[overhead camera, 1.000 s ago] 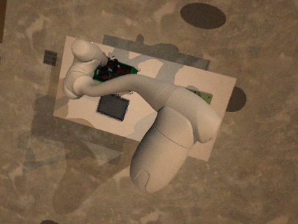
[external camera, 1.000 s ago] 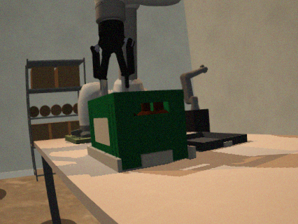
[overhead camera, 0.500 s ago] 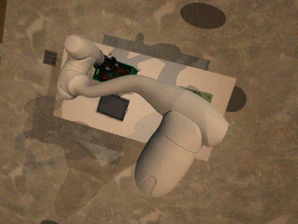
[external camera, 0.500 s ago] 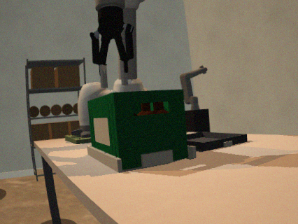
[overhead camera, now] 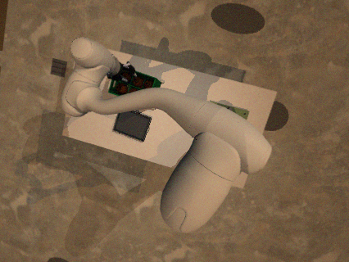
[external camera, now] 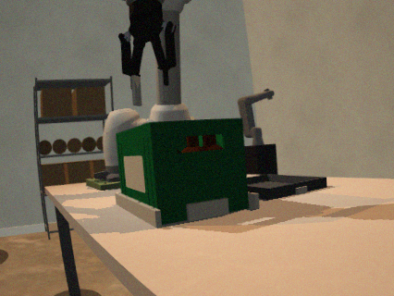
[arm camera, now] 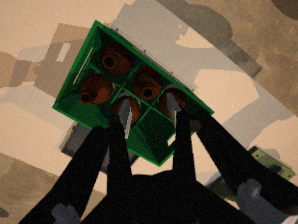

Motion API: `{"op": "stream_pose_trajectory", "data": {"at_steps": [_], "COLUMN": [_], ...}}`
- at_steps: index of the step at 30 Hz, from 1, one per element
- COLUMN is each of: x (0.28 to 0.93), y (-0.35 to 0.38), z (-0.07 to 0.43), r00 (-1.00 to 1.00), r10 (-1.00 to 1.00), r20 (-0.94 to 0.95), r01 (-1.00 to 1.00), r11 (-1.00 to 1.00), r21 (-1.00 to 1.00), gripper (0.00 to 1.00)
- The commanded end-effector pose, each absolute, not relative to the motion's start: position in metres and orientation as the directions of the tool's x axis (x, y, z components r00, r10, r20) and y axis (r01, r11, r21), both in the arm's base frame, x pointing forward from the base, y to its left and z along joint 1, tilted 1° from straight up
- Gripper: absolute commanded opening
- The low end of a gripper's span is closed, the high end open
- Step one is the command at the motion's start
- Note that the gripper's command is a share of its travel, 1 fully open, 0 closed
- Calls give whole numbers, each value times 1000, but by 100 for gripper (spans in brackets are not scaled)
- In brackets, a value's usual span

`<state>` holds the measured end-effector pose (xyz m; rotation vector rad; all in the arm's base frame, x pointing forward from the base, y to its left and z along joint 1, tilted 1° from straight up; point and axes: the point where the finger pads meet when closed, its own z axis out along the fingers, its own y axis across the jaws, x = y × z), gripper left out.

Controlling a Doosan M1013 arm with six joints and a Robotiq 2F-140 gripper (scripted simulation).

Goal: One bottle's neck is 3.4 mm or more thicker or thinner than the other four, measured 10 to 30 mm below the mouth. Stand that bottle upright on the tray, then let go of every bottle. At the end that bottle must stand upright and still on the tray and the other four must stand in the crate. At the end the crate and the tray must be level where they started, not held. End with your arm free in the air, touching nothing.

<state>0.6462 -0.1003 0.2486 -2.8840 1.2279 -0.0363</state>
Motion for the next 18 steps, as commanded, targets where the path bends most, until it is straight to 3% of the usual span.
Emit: {"op": "stream_pose_trajectory", "data": {"at_steps": [1,2,18], "x": [646,646,646], "y": [-100,-100,-100], "z": [249,249,249], "r00": [693,693,693], "r10": [-721,-721,-721], "r20": [19,19,19], "r01": [-721,-721,-721], "r11": [-693,-693,-693], "r21": [-16,-16,-16], "gripper": [38,0,0]}}
